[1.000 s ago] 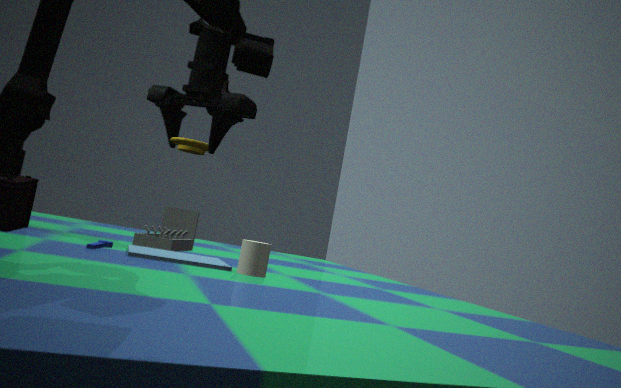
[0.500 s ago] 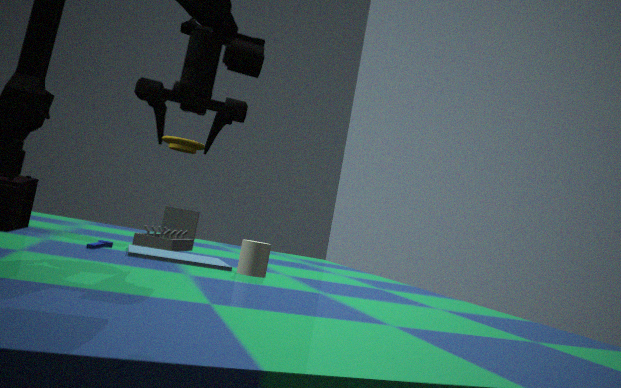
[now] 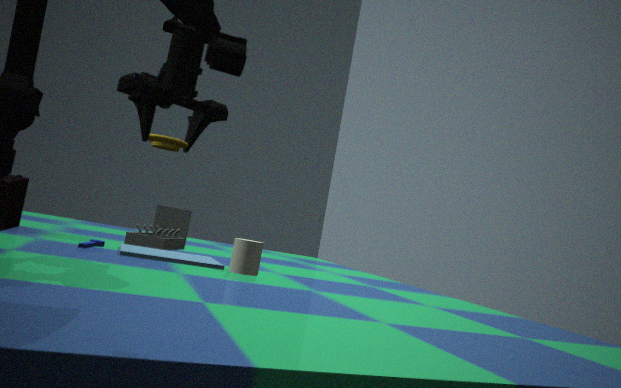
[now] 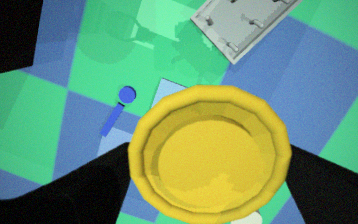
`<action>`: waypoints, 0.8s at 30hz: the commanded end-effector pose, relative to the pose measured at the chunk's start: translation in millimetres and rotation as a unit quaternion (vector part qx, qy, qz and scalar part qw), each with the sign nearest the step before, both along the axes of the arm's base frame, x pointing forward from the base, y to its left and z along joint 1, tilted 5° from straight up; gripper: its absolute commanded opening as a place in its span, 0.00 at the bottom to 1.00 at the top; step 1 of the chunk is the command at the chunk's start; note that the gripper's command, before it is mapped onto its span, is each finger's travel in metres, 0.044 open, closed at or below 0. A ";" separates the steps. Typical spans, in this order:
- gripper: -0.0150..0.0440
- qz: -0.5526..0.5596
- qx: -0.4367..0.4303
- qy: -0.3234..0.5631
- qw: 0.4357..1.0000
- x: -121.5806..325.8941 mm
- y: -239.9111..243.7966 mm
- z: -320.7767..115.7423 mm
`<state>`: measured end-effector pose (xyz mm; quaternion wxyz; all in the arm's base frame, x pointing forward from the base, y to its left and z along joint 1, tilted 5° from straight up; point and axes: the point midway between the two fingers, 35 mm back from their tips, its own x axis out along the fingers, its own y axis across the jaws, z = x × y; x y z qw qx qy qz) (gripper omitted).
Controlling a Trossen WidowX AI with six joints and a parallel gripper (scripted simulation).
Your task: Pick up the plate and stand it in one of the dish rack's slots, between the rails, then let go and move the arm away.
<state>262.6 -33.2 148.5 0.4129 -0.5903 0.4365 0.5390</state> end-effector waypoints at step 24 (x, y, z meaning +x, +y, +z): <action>0.25 0.383 -0.020 0.023 0.923 -21.3 16.9 -2.0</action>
